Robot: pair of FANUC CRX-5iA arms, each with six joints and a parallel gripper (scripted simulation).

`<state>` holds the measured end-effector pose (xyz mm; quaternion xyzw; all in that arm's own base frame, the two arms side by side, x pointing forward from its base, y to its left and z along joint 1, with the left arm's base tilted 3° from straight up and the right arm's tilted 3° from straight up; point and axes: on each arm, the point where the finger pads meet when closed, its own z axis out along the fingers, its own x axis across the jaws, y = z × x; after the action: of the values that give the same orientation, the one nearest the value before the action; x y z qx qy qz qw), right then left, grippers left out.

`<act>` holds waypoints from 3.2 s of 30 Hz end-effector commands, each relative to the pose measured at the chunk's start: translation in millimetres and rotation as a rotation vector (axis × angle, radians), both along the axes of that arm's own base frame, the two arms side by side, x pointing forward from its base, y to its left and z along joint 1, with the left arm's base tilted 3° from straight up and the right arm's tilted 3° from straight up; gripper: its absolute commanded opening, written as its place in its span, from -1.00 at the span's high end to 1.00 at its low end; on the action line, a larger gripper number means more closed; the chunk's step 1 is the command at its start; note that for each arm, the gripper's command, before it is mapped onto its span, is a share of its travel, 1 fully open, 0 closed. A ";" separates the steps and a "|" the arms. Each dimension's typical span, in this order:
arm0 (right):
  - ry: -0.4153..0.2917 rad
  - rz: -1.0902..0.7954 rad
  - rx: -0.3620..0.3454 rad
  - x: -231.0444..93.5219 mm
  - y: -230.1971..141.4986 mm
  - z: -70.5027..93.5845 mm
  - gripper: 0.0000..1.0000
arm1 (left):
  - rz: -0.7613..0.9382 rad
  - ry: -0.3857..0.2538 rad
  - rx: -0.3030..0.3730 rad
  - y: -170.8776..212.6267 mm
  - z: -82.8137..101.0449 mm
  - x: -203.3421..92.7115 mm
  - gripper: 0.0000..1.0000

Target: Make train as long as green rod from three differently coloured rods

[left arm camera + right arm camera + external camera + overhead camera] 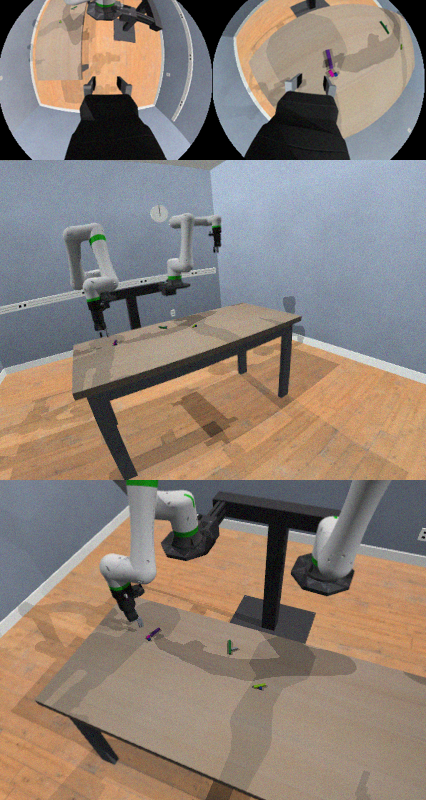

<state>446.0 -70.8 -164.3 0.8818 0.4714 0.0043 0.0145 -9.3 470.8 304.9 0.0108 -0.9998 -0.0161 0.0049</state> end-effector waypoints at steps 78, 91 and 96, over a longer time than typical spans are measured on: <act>-0.034 -0.972 0.002 39.6 -15.2 2.2 -1.00 | 0.000 0.000 0.002 0.2 0.9 0.1 -1.00; -0.034 -0.972 0.002 39.6 -15.2 2.2 -1.00 | 0.000 0.000 0.002 0.2 0.9 0.1 -1.00; -0.034 -0.972 0.002 39.6 -15.2 2.2 -1.00 | 0.000 0.000 0.002 0.2 0.9 0.1 -1.00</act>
<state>484.8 -86.0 -162.9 0.9997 0.0047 0.0108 0.0214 -9.3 470.8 304.9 0.0108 -0.9998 -0.0161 0.0049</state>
